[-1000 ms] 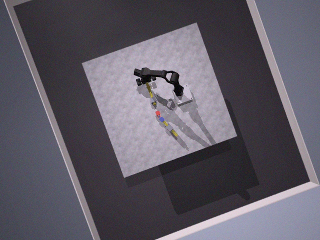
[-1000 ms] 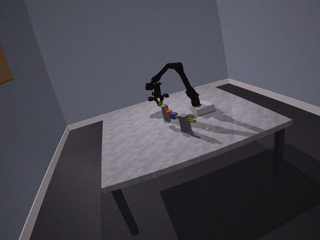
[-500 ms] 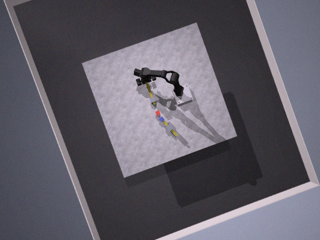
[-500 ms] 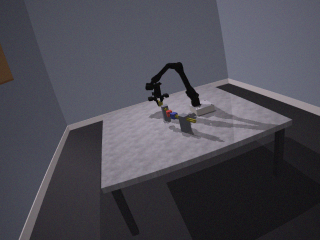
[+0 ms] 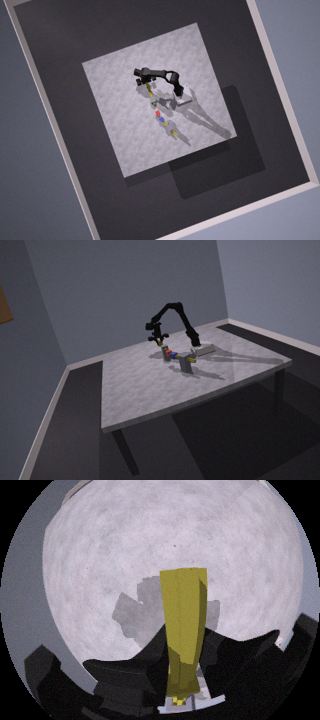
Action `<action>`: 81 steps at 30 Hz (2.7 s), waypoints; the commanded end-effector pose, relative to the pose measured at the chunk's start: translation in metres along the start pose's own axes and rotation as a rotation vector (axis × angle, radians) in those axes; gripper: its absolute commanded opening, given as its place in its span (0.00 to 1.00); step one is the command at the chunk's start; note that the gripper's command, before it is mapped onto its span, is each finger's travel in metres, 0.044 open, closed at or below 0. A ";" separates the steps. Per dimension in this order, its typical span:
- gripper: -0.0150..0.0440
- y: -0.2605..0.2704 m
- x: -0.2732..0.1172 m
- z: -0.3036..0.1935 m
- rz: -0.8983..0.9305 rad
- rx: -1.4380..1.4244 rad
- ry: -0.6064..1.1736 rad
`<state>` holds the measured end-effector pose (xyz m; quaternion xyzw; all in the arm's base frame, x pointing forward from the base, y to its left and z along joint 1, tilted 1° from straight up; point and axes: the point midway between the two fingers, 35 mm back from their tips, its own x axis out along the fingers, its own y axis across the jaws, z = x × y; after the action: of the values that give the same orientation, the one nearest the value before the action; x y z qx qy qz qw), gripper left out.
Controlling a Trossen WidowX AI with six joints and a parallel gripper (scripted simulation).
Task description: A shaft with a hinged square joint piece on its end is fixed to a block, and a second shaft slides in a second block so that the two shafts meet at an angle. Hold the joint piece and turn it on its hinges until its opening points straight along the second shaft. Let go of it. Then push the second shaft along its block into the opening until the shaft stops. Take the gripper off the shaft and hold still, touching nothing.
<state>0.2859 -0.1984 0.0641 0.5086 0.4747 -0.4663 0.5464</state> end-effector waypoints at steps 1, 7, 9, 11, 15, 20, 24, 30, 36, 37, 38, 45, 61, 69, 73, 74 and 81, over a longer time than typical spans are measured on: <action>0.37 0.000 0.000 0.000 0.000 0.000 0.000; 0.37 0.000 0.000 0.000 -0.001 0.000 0.000; 0.37 0.000 0.000 0.000 -0.001 0.000 0.001; 0.37 0.000 0.001 0.000 -0.013 0.002 0.001; 0.37 -0.001 0.001 -0.001 -0.040 0.004 0.002; 0.37 -0.001 0.001 -0.002 -0.067 0.004 0.003; 0.34 0.000 0.000 -0.002 -0.052 0.000 0.001; 0.25 0.000 0.000 -0.002 -0.052 0.000 0.001; 0.25 0.000 0.000 -0.005 -0.055 0.001 0.002; 0.25 0.000 0.000 -0.006 -0.056 0.001 0.002; 0.25 0.000 0.000 -0.008 -0.058 0.001 0.003; 0.25 0.000 0.001 -0.018 -0.068 0.004 0.004; 0.25 0.000 0.001 -0.043 -0.071 0.005 0.007; 0.25 0.001 0.001 -0.055 -0.071 0.005 0.008; 0.25 0.001 0.001 -0.062 -0.071 0.005 0.009; 0.25 0.001 0.001 -0.063 -0.071 0.005 0.009; 0.25 0.001 0.001 -0.074 -0.071 0.005 0.010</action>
<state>0.2835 -0.1314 0.0612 0.4927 0.4949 -0.4864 0.5252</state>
